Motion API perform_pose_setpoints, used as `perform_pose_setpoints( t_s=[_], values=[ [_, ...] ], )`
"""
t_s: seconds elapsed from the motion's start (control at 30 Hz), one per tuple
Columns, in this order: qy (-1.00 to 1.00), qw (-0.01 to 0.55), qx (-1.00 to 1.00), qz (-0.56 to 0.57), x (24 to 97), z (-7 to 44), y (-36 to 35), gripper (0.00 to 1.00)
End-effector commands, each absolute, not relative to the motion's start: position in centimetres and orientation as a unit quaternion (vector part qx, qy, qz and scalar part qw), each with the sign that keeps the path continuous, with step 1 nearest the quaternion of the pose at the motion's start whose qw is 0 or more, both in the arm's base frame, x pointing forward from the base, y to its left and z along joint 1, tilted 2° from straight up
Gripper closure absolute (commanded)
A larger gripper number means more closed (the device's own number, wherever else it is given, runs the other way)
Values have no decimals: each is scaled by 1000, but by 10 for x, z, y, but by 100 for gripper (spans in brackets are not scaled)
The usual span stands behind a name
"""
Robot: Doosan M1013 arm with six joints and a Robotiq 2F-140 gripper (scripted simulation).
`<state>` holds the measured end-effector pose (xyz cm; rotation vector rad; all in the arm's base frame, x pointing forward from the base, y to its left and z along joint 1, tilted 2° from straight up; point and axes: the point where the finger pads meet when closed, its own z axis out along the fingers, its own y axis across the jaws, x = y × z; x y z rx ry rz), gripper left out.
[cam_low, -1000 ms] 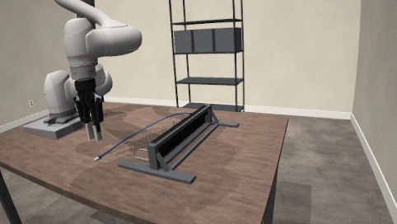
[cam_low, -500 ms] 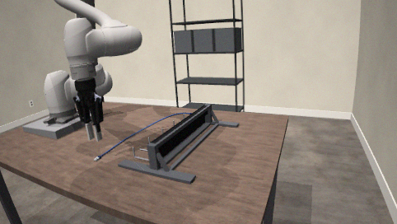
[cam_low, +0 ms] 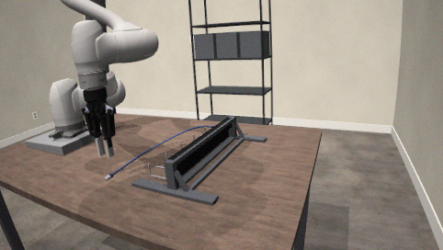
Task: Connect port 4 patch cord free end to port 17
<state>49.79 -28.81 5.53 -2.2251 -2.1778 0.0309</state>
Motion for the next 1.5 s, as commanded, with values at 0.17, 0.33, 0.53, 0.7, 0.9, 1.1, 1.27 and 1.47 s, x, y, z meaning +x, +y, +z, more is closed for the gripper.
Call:
perform_pose_setpoints(
  t_s=[0.17,0.33,0.53,0.7,0.9,1.1,1.27,1.47],
  values=[
    [-699,17,-715,9,496,49,-290,78],
    [-699,17,-715,9,496,43,-290,78],
    [-699,17,-715,9,496,36,-289,78],
    [-699,17,-715,9,496,26,-289,78],
    [-699,17,-715,9,495,14,-289,78],
    [-699,17,-715,9,495,6,-289,78],
    [-699,17,-715,9,495,-2,-289,78],
    [-699,17,-715,9,494,-9,-289,78]
  ],
)
